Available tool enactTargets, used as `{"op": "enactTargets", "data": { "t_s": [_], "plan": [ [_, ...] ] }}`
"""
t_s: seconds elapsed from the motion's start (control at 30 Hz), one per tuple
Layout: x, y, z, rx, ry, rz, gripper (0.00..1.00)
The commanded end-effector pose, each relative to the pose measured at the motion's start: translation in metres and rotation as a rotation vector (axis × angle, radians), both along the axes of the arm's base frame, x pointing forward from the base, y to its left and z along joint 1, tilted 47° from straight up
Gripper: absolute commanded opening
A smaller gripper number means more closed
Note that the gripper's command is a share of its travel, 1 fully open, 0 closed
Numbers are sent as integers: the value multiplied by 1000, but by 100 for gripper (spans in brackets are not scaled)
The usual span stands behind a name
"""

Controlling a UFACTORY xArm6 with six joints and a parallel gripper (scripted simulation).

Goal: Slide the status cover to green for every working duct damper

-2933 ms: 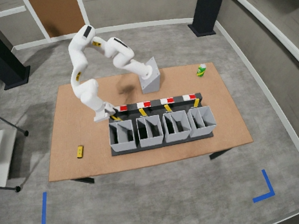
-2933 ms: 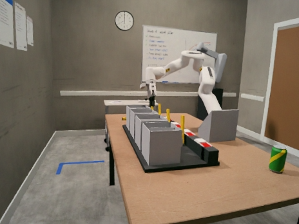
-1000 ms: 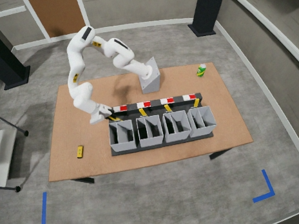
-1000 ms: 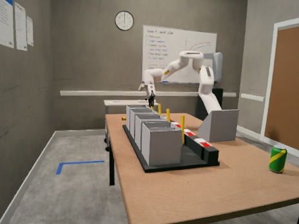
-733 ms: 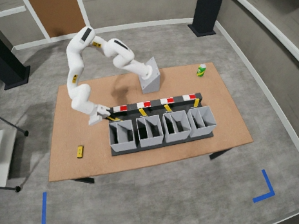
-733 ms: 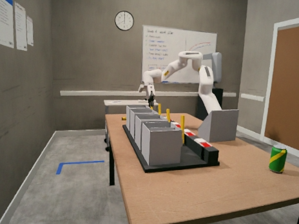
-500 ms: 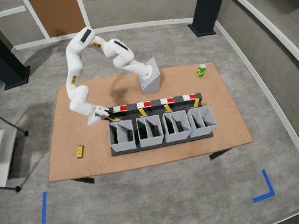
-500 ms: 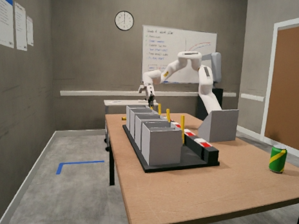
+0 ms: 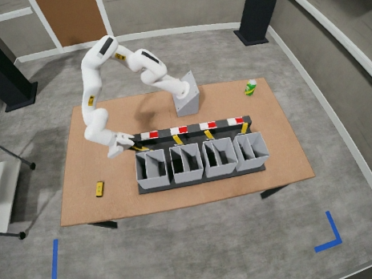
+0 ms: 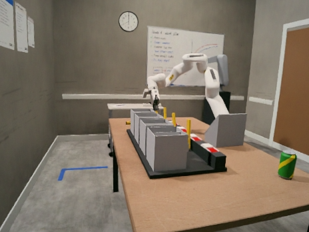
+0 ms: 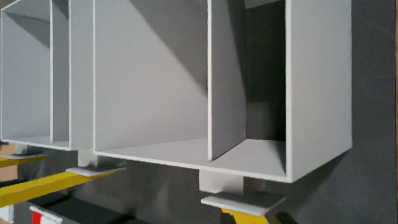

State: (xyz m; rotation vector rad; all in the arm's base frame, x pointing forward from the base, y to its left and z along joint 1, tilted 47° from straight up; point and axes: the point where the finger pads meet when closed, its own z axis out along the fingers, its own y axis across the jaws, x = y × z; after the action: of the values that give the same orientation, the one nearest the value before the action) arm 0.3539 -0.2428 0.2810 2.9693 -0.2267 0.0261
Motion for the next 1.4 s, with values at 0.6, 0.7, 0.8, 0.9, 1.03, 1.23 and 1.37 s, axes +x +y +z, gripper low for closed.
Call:
{"op": "enactTargets", "data": {
  "t_s": [0.6,0.7,0.8,0.9,1.03,1.23,1.37],
  "plan": [
    [1,0,1,4,-3,1,19],
    [1,0,1,4,-3,1,23],
    [1,0,1,4,-3,1,27],
    [1,0,1,4,-3,1,31],
    [1,0,1,4,-3,1,35],
    [1,0,1,4,-3,1,39],
    [1,0,1,4,-3,1,39]
  ]
}}
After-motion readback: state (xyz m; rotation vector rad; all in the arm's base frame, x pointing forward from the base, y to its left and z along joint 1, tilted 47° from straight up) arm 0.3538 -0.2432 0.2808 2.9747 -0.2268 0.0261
